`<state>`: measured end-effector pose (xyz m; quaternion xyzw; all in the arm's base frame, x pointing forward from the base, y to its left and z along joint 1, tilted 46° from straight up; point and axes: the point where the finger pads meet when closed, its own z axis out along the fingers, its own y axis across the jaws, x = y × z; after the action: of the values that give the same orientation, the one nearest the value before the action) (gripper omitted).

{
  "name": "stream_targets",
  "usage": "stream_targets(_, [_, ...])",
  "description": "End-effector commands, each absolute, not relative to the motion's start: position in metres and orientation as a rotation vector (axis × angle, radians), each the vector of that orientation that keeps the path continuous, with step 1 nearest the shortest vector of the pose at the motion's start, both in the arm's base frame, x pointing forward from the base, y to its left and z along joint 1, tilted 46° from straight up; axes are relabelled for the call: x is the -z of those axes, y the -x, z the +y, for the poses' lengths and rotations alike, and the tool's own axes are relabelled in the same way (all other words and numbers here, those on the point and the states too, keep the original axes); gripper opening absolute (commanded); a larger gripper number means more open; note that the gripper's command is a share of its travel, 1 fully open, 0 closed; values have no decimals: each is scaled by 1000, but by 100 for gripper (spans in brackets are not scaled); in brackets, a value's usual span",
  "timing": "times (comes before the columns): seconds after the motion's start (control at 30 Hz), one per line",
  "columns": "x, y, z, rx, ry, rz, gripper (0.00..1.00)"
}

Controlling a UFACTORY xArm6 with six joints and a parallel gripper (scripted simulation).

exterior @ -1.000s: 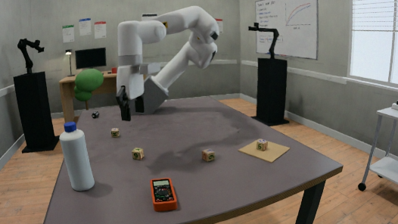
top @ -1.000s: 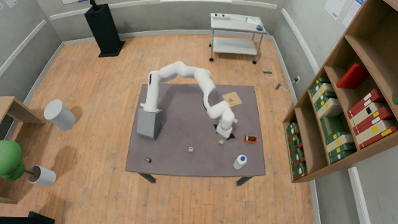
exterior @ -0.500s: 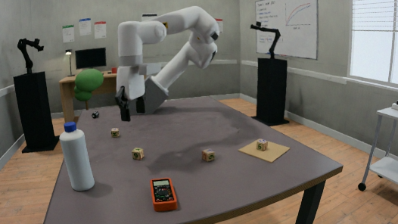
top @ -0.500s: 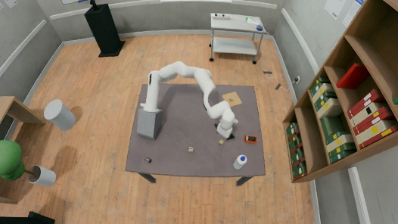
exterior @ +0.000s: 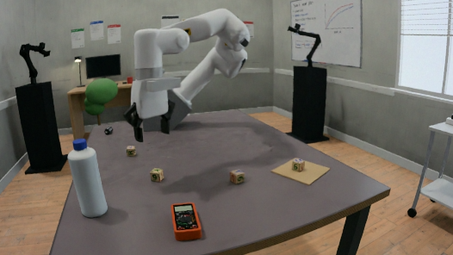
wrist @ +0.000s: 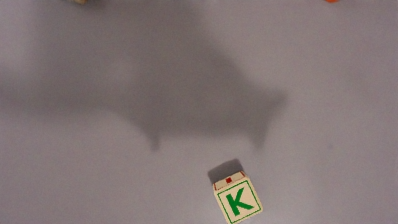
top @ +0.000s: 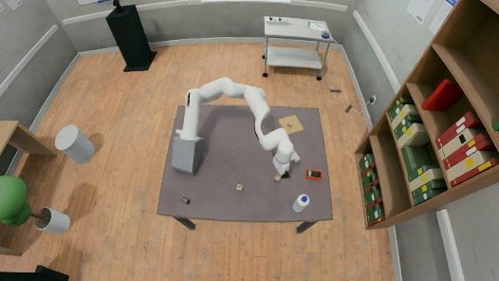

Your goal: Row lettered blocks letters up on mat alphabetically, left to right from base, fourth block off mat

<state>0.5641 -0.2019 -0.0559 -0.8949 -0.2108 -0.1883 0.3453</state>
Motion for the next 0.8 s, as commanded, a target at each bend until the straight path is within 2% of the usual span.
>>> stream_targets(0.0, [57, -566, -201, 421, 2345, -385, 100])
stream_targets(0.77, [70, -569, -188, 119, 2315, 341, 100])
